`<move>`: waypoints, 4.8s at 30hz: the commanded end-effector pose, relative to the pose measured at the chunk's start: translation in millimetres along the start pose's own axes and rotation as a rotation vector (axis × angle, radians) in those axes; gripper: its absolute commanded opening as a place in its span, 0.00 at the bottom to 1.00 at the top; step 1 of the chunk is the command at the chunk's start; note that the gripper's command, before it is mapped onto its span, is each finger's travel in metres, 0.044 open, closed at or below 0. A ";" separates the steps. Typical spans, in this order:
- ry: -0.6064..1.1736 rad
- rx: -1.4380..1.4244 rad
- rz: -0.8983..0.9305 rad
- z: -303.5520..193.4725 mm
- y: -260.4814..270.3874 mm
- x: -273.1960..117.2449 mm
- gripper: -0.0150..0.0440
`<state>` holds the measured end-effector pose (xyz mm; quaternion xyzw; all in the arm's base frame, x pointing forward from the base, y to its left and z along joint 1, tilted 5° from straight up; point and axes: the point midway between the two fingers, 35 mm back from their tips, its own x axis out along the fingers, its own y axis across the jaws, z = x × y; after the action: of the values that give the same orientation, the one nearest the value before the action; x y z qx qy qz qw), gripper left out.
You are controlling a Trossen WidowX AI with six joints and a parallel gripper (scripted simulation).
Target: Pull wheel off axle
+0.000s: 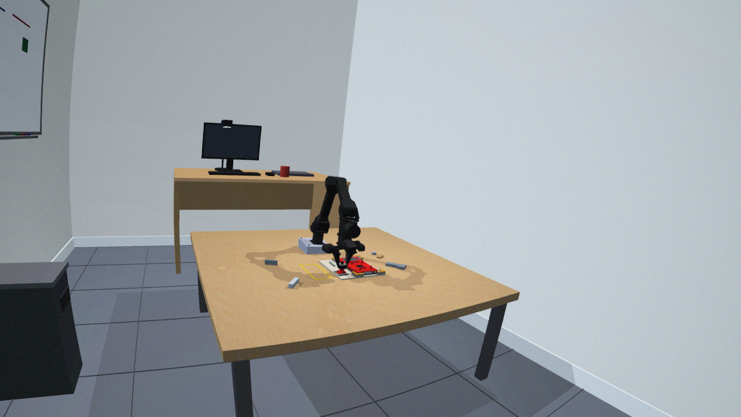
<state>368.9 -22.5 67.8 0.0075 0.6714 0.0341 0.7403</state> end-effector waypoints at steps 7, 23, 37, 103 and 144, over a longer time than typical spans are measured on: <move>-0.001 -0.001 0.000 -0.4 0.0 -7.6 0.25; 0.000 -0.001 -0.001 -0.3 -0.1 -12.9 0.25; 0.001 -0.001 -0.001 -0.3 -0.1 -17.5 0.25; 0.008 0.004 -0.008 -38.4 -66.9 -62.9 0.25; 0.010 -0.001 -0.011 -68.4 -100.9 39.4 0.25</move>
<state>308.5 -124.4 23.9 -0.0004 0.6748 0.0315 0.7374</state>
